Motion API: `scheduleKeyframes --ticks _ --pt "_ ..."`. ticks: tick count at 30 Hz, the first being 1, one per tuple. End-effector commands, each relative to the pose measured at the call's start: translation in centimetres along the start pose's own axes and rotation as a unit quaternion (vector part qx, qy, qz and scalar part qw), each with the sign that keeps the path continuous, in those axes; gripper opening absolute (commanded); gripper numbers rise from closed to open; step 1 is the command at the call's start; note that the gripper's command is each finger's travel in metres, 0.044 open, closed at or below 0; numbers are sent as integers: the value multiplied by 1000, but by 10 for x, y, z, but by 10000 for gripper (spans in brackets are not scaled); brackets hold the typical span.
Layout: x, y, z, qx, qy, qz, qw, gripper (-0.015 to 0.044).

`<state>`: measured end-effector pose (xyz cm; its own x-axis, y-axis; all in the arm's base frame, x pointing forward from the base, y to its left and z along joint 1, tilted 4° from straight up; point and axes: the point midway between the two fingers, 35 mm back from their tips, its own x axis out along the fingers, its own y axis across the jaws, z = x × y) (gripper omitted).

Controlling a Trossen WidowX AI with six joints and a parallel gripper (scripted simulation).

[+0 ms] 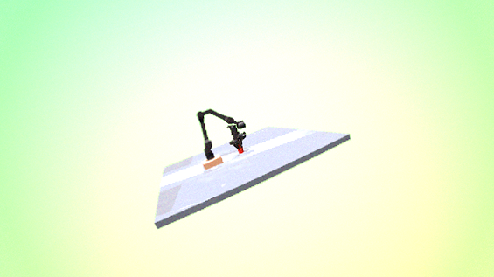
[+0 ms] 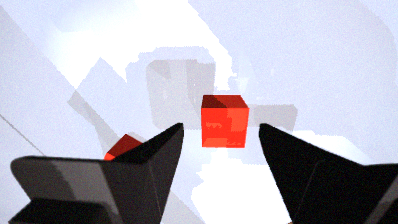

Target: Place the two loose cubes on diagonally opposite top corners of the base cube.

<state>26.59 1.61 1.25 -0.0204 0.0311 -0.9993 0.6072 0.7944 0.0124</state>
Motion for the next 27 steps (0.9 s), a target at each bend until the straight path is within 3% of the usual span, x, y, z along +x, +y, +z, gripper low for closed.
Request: scheduleKeyframes --ticks 1,9,15,27 --pt "9 -2 -1 -1 4 -6 1000 265" --pt "19 -2 -2 0 4 -6 1000 265" --pt "19 -2 -2 0 4 -6 1000 107" --pt "-3 1 2 0 4 -6 1000 105"
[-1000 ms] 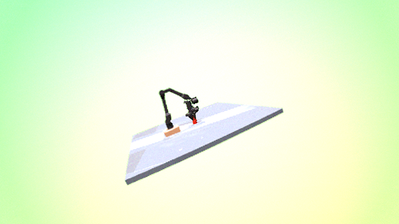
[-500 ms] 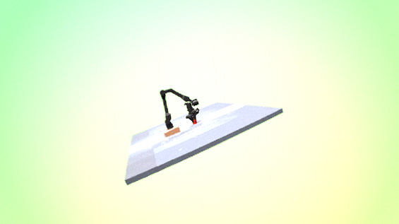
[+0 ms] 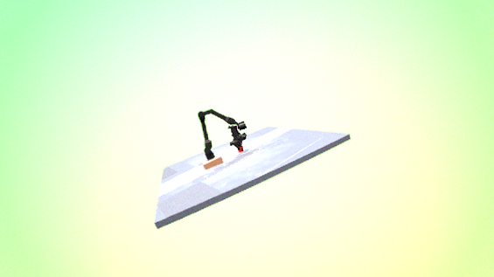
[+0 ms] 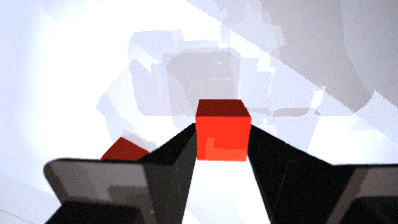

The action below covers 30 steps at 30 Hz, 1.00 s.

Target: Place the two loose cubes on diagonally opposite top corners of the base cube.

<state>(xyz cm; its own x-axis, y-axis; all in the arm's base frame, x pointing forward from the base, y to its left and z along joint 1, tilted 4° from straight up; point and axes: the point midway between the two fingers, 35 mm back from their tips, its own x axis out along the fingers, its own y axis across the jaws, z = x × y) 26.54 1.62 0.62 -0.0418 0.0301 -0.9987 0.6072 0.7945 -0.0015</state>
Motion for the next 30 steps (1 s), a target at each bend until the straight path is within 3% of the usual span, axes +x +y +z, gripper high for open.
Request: scheduleKeyframes --ticks 1,30 --pt "-13 1 2 0 -4 1 1000 105" --pt "-97 0 -2 -1 -5 1 1000 105"
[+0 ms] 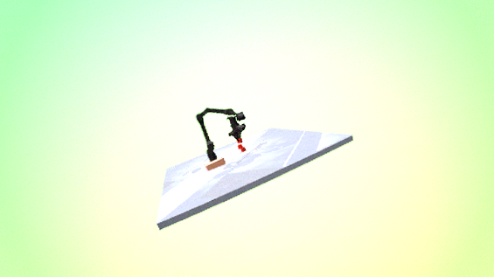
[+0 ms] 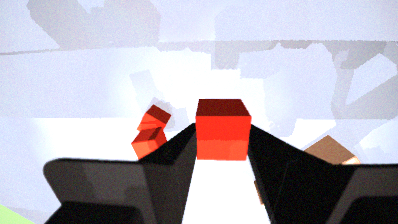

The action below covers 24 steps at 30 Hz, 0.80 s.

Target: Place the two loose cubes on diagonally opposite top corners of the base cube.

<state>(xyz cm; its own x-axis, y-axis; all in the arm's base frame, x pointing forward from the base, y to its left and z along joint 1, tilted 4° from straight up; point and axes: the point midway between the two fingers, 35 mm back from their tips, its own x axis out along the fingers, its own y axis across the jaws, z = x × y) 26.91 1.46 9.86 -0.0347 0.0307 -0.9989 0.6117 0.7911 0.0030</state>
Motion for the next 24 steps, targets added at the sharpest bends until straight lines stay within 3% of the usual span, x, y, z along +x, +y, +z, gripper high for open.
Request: scheduleKeyframes --ticks 1,24 --pt "-5 0 -1 -5 -2 -1 1000 105" --pt "1 68 -18 -73 -1 2 997 105"
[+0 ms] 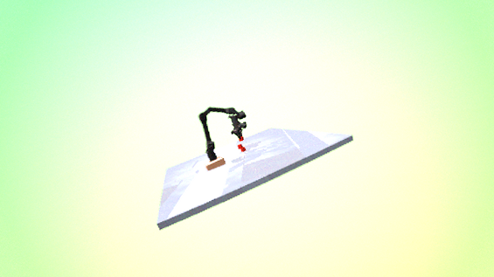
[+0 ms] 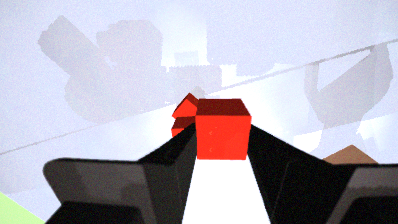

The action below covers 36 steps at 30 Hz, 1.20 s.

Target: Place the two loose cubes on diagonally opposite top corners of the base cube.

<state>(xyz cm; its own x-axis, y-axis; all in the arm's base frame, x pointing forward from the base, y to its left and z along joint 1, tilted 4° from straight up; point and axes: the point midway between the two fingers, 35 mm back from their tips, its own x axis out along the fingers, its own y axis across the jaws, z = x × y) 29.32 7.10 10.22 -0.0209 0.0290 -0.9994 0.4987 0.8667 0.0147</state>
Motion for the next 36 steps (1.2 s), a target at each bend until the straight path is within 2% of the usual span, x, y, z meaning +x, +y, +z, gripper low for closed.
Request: scheduleKeyframes --ticks 1,10,23,36 --pt "5 12 -3 -7 5 0 1000 105" --pt "8 38 -11 -32 6 1 999 105" --pt "39 37 -13 -33 6 1 999 105" --pt "41 37 -13 -33 6 1 999 105"
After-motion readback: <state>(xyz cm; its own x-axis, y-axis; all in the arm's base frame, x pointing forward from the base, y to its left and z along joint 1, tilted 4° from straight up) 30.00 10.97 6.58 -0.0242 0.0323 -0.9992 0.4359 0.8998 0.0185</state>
